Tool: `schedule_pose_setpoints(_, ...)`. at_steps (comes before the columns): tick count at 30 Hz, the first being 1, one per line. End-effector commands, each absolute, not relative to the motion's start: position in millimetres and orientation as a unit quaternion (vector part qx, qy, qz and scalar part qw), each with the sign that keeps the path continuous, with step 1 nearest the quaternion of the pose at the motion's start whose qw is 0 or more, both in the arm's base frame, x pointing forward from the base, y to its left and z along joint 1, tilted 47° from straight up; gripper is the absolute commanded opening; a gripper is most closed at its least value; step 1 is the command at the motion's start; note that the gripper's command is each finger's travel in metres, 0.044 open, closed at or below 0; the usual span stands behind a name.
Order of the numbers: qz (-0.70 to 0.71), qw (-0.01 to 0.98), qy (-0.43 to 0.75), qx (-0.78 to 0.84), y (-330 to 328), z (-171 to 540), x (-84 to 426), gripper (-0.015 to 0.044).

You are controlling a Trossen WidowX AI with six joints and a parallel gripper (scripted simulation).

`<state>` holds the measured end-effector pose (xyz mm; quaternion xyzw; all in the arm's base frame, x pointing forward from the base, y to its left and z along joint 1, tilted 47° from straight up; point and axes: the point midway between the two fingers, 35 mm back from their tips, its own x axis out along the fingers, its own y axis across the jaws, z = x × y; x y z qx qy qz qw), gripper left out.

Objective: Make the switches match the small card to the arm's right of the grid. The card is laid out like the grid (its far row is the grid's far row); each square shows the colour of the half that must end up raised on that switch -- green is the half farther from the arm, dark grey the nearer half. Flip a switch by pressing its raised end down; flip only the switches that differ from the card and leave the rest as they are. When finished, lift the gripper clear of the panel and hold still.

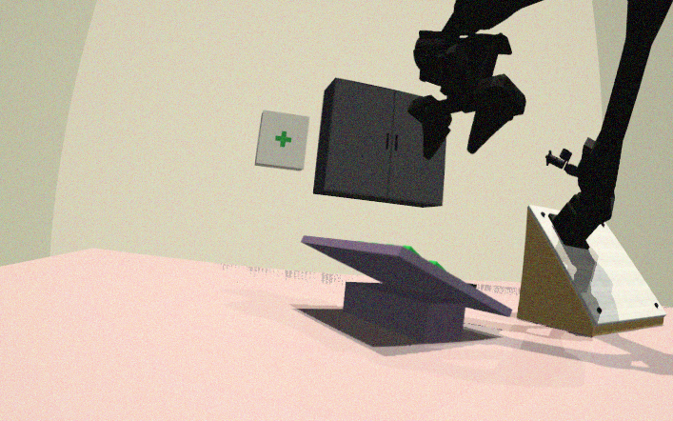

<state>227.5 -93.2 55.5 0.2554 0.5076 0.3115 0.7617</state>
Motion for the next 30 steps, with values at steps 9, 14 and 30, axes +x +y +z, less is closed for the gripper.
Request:
schedule_pose_setpoints(9, 0.295, 0.761, 0.511, 0.27, -31, 20, 299, 0.0164)
schedule_pose_setpoints(14, 0.296, 0.758, 0.514, 0.27, -21, 13, 304, 0.0032)
schedule_pose_setpoints(30, 0.299, 0.754, 0.52, 0.268, 7, -10, 316, 0.0)
